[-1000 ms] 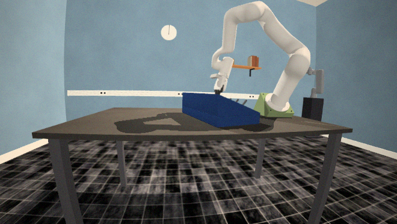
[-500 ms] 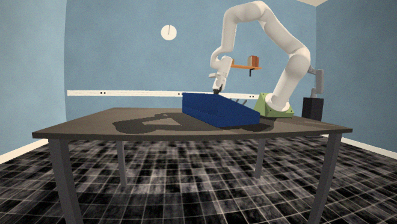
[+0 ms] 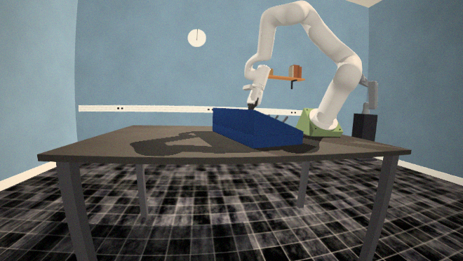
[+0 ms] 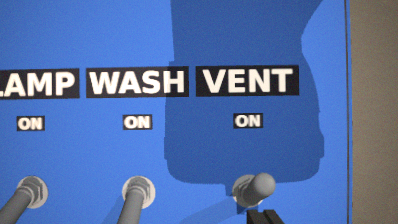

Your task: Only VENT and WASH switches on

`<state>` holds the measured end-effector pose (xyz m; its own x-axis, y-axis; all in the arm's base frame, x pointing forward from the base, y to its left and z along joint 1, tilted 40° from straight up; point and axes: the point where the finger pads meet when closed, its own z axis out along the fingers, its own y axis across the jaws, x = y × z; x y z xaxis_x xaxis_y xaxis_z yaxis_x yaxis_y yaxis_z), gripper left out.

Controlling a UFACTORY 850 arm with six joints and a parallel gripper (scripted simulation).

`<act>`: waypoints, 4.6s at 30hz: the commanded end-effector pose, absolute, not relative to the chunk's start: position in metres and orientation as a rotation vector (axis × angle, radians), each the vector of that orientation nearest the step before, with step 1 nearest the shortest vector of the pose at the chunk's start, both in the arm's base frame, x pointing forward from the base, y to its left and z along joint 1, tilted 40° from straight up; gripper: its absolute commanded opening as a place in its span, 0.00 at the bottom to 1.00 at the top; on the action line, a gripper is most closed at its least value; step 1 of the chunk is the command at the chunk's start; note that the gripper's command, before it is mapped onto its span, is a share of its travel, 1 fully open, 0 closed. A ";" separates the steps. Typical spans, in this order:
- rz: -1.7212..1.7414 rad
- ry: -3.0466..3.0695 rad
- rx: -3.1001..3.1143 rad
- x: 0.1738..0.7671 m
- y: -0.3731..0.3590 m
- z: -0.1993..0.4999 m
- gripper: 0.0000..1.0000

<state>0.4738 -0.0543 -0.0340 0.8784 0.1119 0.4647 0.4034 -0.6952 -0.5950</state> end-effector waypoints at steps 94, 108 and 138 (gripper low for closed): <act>-0.518 -0.369 -2.314 0.383 -0.092 0.069 0.00; -0.518 -0.369 -2.314 0.383 -0.092 0.069 0.00; -0.518 -0.369 -2.314 0.388 -0.078 0.056 0.00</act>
<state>0.3850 -0.0828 0.0610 0.8784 0.1119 0.4645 0.4033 -0.6951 -0.5951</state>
